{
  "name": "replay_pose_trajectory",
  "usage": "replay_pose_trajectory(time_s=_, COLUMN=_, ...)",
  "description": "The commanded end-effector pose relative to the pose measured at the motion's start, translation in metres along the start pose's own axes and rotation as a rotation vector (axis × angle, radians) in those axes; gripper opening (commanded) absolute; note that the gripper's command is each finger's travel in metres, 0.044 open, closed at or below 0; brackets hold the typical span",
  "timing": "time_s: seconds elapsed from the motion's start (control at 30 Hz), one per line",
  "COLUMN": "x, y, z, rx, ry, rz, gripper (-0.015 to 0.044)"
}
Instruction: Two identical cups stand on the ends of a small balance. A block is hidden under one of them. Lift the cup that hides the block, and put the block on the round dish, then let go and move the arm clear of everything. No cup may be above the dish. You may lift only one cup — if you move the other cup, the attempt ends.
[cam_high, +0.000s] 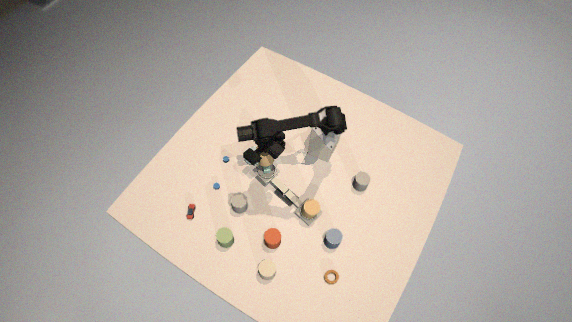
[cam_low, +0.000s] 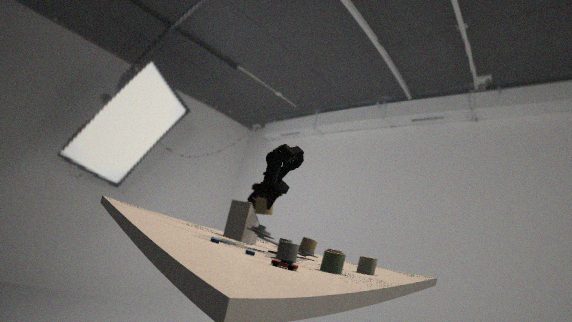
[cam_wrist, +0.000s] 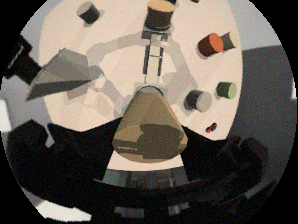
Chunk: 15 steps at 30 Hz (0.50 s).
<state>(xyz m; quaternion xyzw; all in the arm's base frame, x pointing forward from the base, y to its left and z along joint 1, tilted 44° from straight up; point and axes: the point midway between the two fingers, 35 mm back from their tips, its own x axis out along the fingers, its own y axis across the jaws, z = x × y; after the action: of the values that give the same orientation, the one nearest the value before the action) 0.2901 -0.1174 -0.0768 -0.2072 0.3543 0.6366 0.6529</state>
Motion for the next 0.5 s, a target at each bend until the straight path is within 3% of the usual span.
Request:
replay_pose_trajectory(time_s=0.0, x=0.000, y=0.000, z=0.000, rx=0.001, ry=0.000, rz=-0.001, gripper=0.0000)
replay_pose_trajectory(time_s=0.27, x=0.000, y=0.000, z=-0.002, rx=0.001, ry=0.001, rz=-0.001, gripper=0.0000)
replay_pose_trajectory(time_s=0.47, x=0.010, y=0.017, z=-0.044, rx=0.002, ry=0.015, rz=-0.009, gripper=0.0000)
